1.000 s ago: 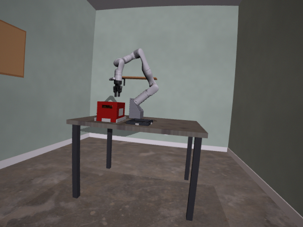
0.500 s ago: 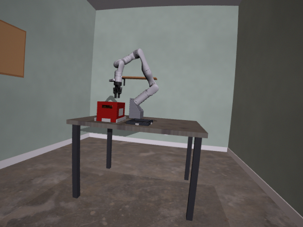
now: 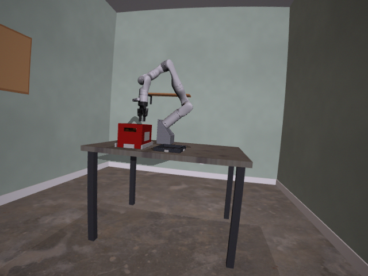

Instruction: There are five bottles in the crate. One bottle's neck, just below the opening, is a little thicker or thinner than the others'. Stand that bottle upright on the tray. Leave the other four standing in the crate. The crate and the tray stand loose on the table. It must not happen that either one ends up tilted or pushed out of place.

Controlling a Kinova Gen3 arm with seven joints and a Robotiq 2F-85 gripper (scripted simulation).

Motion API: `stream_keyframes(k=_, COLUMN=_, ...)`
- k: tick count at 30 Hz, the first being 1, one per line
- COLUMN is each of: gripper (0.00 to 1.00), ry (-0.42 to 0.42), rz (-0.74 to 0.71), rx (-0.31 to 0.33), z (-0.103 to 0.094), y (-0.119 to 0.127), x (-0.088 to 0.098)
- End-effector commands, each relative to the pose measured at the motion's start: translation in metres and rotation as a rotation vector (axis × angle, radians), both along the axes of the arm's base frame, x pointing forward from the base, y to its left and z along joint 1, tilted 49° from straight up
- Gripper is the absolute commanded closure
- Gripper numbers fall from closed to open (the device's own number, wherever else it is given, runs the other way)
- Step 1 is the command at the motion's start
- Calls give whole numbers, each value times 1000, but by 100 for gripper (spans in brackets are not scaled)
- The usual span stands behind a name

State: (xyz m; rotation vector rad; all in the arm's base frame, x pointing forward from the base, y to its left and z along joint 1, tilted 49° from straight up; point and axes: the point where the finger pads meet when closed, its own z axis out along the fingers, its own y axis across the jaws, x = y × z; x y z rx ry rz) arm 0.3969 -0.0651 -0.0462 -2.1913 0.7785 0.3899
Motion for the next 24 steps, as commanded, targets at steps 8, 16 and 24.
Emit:
stream_keyframes(k=8, gripper=36, ry=1, rz=2, rx=2, z=-5, y=6, x=-1)
stream_keyframes(k=16, gripper=36, ry=1, rz=2, rx=2, z=-7, y=9, x=-1)
stream_keyframes(k=24, gripper=36, ry=1, rz=2, rx=2, z=-7, y=9, x=-1)
